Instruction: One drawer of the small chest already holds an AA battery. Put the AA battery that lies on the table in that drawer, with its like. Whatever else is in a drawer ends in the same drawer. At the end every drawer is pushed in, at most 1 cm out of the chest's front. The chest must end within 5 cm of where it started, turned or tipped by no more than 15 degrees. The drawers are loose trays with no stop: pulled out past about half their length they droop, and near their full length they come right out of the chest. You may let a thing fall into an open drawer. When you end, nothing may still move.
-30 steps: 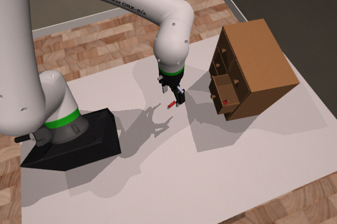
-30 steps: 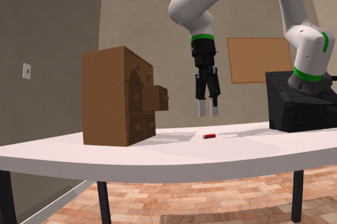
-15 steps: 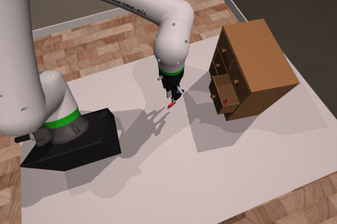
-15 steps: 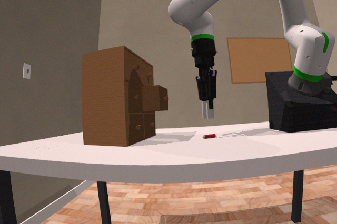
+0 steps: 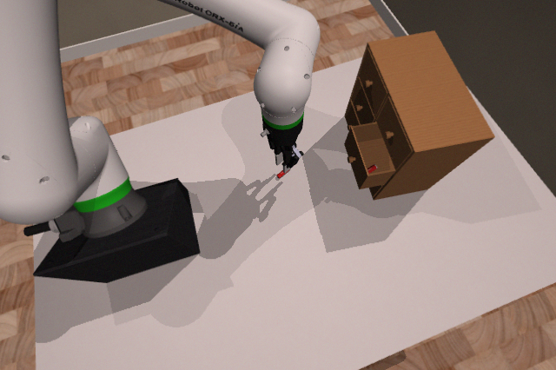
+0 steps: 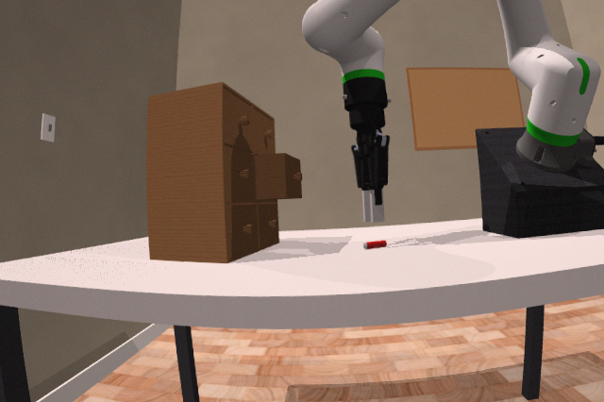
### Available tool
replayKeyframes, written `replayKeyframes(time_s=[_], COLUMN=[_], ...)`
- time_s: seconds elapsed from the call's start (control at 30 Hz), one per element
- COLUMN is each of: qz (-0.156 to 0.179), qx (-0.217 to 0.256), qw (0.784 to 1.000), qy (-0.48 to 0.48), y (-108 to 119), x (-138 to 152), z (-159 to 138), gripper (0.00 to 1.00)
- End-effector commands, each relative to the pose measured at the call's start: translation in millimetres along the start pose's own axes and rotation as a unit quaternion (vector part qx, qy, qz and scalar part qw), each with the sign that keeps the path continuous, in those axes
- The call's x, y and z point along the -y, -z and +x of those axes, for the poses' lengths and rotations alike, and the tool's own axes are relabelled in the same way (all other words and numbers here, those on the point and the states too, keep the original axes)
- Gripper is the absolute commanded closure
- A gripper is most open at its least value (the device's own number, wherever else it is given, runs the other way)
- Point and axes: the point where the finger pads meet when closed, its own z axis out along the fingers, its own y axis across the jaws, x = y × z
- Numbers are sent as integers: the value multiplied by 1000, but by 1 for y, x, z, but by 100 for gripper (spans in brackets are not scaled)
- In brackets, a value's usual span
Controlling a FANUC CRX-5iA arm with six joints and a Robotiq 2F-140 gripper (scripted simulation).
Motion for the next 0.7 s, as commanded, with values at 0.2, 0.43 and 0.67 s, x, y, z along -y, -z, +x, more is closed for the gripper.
replayKeyframes(time_s=[0.2, 0.43, 0.67], qz=[0, 0, 0], qx=[0, 0, 0], qw=[1000, 1000, 1000], qy=[0, 0, 0], y=[-25, -31, -33], x=[0, 0, 0], z=[0, 0, 0], gripper=[83, 83, 83])
